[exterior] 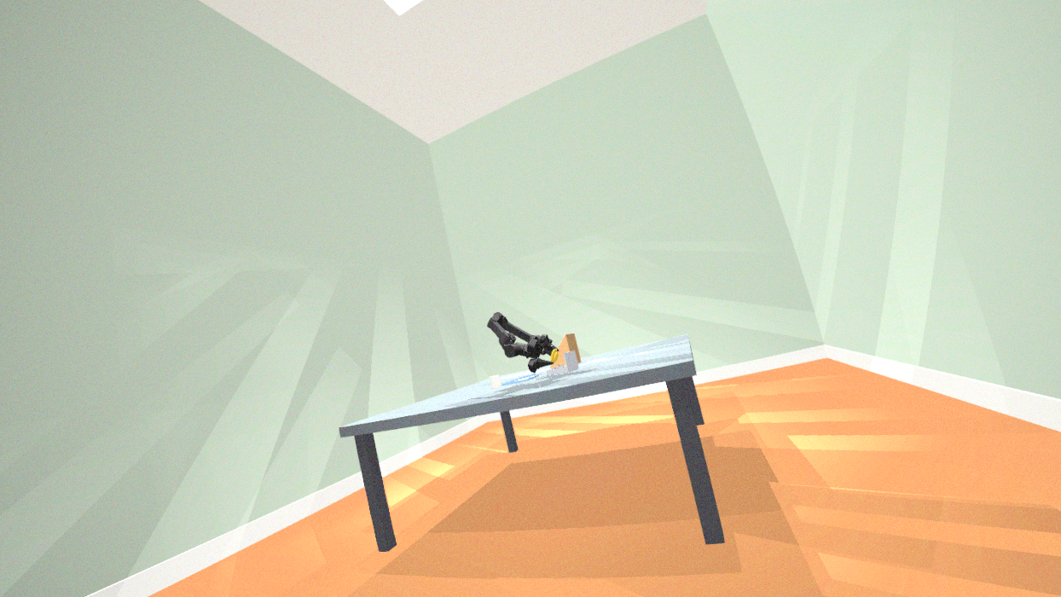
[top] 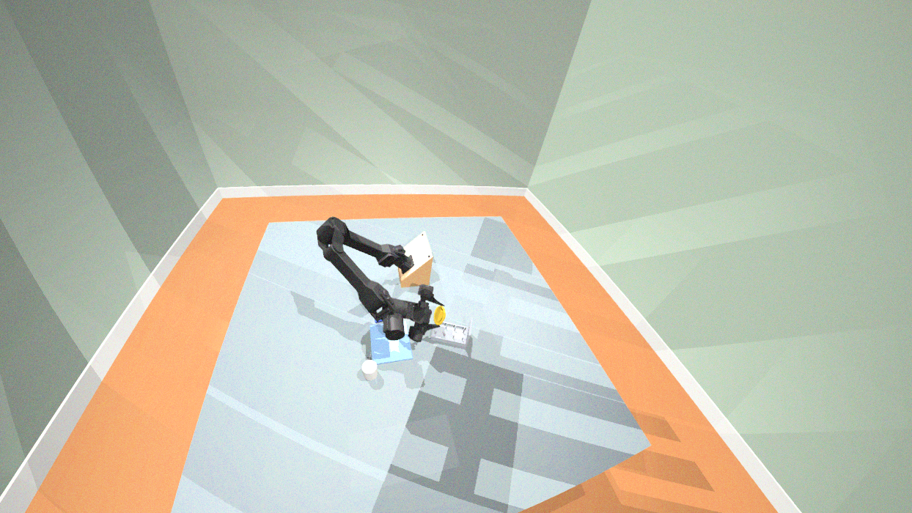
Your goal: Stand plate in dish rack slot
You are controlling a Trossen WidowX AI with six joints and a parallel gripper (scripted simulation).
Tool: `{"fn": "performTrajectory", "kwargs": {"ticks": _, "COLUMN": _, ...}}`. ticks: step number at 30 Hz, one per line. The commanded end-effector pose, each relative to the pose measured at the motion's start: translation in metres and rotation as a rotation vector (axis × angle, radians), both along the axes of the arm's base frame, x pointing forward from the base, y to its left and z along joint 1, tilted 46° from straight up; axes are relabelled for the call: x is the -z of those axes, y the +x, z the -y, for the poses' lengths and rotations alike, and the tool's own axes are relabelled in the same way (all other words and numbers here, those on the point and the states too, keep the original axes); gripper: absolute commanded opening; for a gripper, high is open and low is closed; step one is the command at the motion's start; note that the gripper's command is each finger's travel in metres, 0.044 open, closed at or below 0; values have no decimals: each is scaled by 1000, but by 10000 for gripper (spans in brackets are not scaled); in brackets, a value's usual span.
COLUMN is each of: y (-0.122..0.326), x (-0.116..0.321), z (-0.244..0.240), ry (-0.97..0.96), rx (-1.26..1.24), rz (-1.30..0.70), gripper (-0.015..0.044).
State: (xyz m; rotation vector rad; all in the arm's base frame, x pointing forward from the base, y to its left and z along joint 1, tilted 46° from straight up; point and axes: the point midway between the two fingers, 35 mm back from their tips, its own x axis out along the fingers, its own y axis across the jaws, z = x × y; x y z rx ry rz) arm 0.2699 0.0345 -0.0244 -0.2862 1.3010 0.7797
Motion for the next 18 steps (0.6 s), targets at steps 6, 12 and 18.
{"fn": "performTrajectory", "kwargs": {"ticks": 6, "y": -1, "x": 0, "z": 8, "ry": 77, "rx": -149, "rz": 180, "gripper": 0}}
{"fn": "performTrajectory", "kwargs": {"ticks": 12, "y": -1, "x": -3, "z": 15, "ry": 104, "rx": -250, "rz": 325, "gripper": 0}}
{"fn": "performTrajectory", "kwargs": {"ticks": 18, "y": -2, "x": -6, "z": 22, "ry": 110, "rx": -350, "rz": 479, "gripper": 0}}
